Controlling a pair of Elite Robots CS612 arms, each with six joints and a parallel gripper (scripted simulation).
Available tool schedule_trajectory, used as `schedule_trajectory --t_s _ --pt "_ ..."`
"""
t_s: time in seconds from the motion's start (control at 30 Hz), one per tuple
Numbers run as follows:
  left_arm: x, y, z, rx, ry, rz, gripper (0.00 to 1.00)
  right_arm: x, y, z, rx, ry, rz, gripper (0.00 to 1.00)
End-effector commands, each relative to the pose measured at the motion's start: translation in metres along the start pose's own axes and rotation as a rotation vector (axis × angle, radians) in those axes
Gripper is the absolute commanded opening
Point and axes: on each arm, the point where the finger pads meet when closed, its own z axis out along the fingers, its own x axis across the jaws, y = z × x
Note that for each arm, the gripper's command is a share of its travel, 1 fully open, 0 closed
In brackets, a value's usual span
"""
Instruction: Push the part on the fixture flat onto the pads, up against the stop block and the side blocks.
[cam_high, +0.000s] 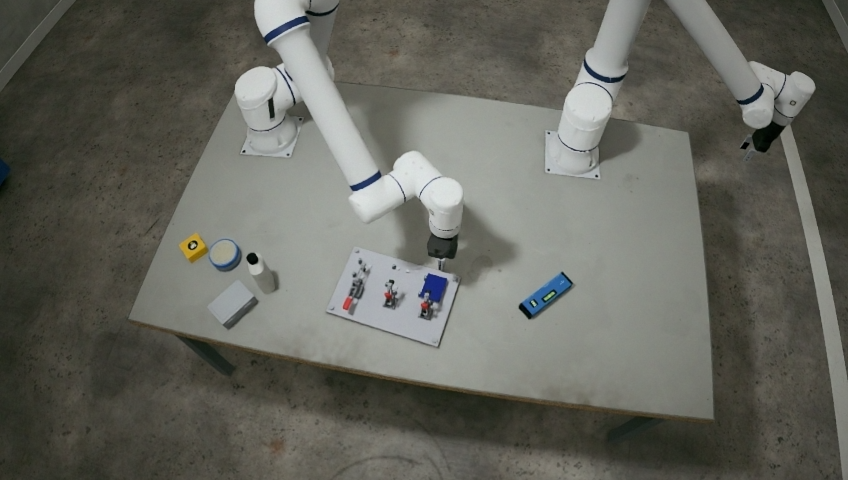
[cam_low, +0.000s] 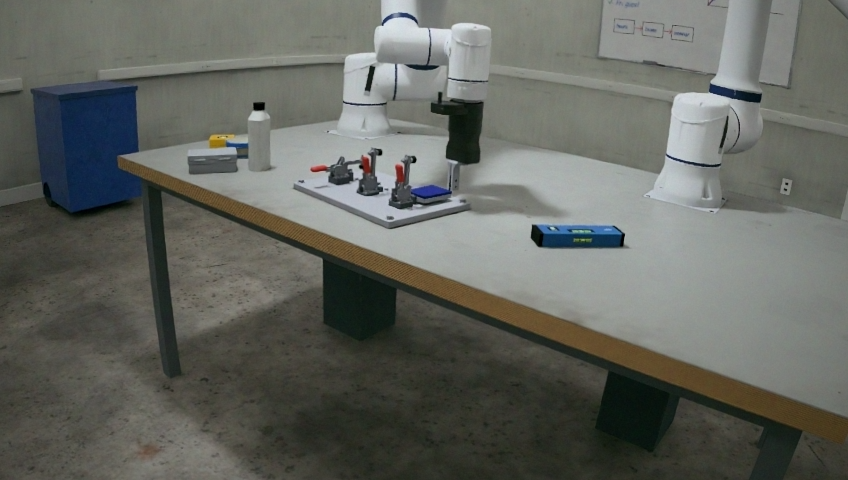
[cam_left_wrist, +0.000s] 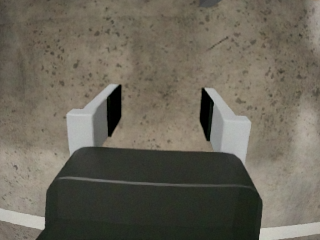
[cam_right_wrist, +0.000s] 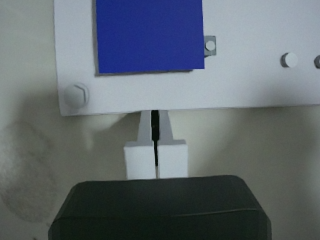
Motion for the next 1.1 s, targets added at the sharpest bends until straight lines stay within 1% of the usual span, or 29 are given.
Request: schedule_trajectory --t_s 0.0,1.07 --pt "-0.0002 0.0007 -0.0009 -0.002 0.000 0.000 1.00 -0.0008 -0.0005 -0.0004 0.001 -0.002 0.000 0.00" --pt "-0.0002 0.0007 -0.0009 -0.002 0.000 0.000 1.00 -0.0013 -0.0009 0.0022 0.001 -0.002 0.000 0.00"
